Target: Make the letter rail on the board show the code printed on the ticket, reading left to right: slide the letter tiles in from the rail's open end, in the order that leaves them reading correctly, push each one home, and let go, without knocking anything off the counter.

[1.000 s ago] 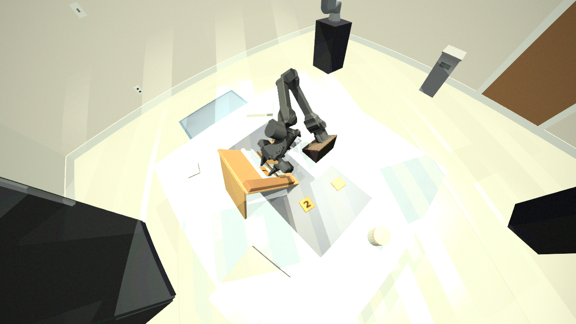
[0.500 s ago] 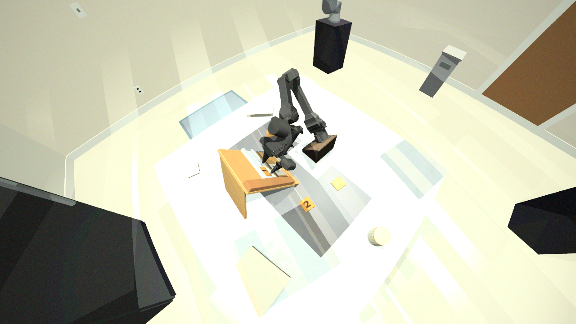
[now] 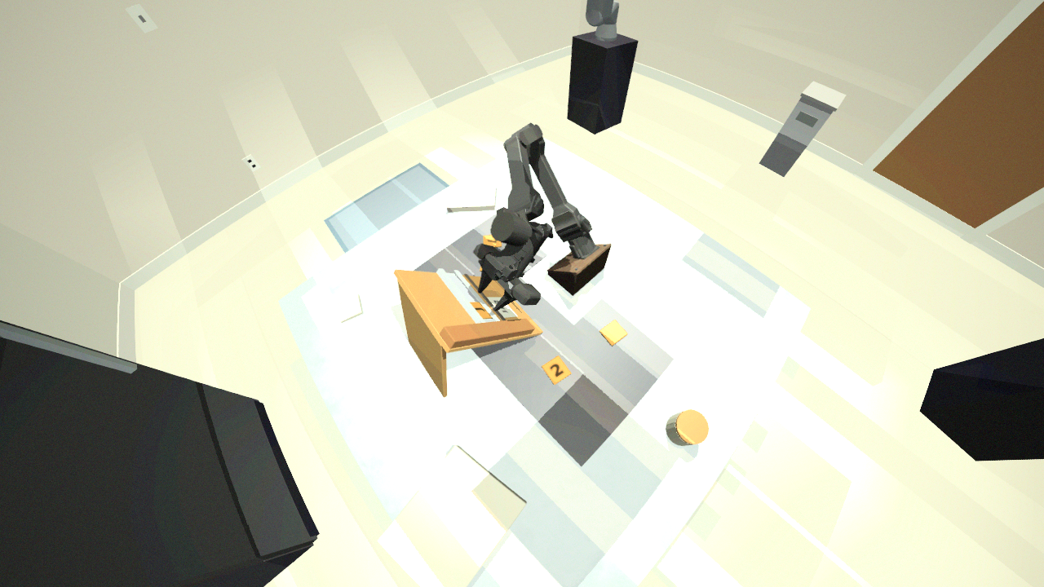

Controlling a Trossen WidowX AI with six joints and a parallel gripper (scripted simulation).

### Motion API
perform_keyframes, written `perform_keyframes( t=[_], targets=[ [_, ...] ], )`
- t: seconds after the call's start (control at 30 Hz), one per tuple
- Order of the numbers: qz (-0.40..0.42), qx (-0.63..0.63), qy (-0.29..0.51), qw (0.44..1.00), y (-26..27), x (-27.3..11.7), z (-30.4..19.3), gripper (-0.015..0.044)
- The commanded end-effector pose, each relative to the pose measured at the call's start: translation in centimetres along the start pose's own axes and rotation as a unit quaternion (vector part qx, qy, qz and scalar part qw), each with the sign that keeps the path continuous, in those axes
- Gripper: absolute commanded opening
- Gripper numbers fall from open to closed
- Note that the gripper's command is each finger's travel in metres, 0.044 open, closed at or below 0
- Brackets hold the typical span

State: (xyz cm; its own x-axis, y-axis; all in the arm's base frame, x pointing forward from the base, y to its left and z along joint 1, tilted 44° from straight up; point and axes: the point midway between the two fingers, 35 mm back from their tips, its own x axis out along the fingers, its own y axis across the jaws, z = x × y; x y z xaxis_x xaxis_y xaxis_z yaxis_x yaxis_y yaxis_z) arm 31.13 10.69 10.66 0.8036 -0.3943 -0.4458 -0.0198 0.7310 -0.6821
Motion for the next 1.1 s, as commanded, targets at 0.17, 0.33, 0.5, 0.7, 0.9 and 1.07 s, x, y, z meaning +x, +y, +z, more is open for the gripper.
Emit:
perform_keyframes(
  t=[0.17,0.33,0.5,0.7,0.9,1.07],
  targets=[
    [-0.002,0.002,0.000,1.000,-0.11,-0.68,0.03,0.0295],
    [-0.002,0.002,0.000,1.000,-0.20,-0.98,0.05,0.0295],
    [0.000,-0.001,0.001,1.000,-0.11,-0.99,0.00,0.0269],
    [0.000,-0.001,0.001,1.000,-0.11,-0.99,0.00,0.0111],
    [0.000,-0.001,0.001,1.000,-0.11,-0.99,0.00,0.0000],
    [0.000,-0.001,0.001,1.000,-0.11,-0.99,0.00,0.0000]
  ],
)
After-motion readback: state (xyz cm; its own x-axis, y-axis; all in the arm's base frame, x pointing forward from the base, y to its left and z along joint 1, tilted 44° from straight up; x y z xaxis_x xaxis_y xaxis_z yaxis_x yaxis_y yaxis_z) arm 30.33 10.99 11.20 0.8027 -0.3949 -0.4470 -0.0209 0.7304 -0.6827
